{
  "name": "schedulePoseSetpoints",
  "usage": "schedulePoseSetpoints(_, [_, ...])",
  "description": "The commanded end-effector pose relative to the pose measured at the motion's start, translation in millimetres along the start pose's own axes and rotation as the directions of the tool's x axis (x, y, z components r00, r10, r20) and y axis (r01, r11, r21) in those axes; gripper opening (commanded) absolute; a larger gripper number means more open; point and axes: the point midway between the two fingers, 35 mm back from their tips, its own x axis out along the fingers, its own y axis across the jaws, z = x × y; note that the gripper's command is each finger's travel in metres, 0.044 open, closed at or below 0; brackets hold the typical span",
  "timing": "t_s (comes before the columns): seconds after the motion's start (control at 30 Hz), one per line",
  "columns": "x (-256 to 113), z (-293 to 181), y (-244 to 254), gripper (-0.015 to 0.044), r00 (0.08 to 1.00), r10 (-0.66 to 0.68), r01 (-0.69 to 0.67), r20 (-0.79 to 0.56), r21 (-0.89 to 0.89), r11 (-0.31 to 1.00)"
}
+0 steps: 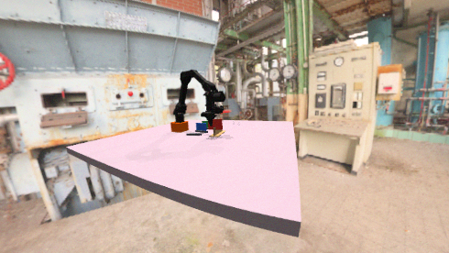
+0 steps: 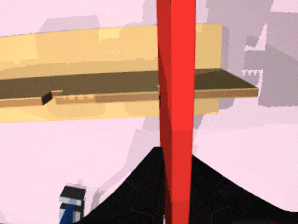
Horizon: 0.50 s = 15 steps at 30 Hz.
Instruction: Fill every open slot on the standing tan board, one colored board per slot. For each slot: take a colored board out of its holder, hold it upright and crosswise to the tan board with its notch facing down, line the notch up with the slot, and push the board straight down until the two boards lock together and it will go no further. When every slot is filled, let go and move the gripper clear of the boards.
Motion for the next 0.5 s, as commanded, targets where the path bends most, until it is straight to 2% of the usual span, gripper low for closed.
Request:
schedulePoseSetpoints(0.0, [0.3, 0.3, -0.2, 0.0000, 1.000, -0.001, 0.001, 0.002, -0.005, 1.000])
schedulePoseSetpoints(0.47, [-1.0, 1.2, 0.3, 0.0000, 1.000, -0.001, 0.001, 0.002, -0.020, 1.000])
